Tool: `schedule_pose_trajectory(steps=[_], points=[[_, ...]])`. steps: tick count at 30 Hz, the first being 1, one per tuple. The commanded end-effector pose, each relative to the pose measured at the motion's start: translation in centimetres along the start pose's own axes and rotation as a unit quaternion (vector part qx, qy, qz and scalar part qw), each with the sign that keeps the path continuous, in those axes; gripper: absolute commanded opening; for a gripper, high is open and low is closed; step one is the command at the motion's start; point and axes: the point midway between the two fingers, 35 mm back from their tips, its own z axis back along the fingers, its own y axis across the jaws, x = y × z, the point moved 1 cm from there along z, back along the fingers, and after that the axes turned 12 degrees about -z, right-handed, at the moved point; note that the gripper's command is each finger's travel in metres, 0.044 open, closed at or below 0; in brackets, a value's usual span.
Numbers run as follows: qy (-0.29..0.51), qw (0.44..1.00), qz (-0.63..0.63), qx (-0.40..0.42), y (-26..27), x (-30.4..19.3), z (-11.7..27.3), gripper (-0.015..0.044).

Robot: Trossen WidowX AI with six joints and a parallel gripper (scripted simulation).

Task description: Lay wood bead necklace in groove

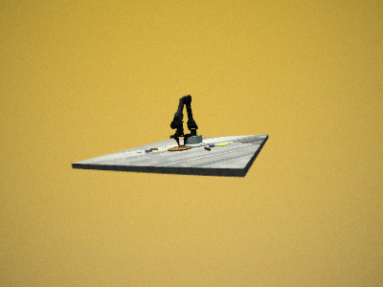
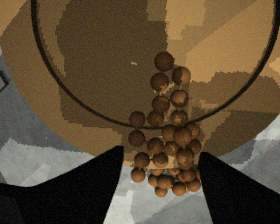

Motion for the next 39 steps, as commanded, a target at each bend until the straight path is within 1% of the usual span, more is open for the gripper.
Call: schedule_pose_trajectory(steps=[1,5,6,39], points=[[0.000,1.000,0.000,0.000,0.00,0.02,0.02,0.0119],[0.000,1.000,0.000,0.000,0.00,0.02,0.02,0.0014],[0.000,1.000,0.000,0.000,0.00,0.02,0.02,0.0000],[0.000,1.000,0.000,0.000,0.00,0.02,0.02,0.0000]])
